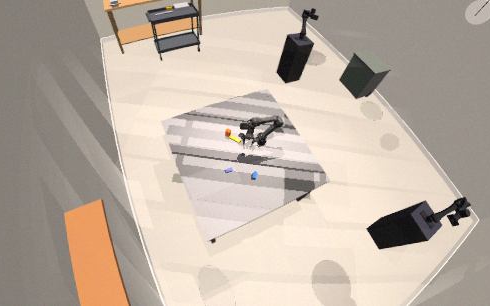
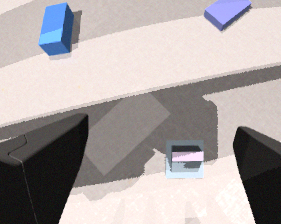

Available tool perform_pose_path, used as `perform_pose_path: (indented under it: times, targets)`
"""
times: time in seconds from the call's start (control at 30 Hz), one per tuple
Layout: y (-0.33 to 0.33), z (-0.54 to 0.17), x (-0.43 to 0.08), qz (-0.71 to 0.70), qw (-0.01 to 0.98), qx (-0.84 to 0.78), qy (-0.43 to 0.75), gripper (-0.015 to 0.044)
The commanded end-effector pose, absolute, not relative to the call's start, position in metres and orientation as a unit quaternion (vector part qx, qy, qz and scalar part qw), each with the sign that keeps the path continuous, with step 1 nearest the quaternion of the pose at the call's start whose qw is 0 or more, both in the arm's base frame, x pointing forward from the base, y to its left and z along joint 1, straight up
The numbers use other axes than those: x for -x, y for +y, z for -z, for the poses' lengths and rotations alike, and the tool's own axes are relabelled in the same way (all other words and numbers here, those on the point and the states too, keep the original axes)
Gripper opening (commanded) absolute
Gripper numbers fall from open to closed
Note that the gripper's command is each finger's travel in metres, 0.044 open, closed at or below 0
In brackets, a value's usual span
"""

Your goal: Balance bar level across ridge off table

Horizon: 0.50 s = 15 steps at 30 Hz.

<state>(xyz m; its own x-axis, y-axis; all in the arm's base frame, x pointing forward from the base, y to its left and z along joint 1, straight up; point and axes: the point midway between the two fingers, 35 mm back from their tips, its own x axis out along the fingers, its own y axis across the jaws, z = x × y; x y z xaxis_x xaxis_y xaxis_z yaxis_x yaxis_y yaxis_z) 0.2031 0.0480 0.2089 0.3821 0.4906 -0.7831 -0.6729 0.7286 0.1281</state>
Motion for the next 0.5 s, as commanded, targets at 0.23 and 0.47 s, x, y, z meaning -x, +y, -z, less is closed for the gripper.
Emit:
perform_pose_path:
  times: [0.23, 0.47]
  targets:
    - [0.018, -0.208, -0.218, -0.37, 0.793, 0.235, 0.424, 0.0315]
    - [-0.002, -0.206, -0.226, -0.386, 0.759, 0.31, 0.422, 0.0315]
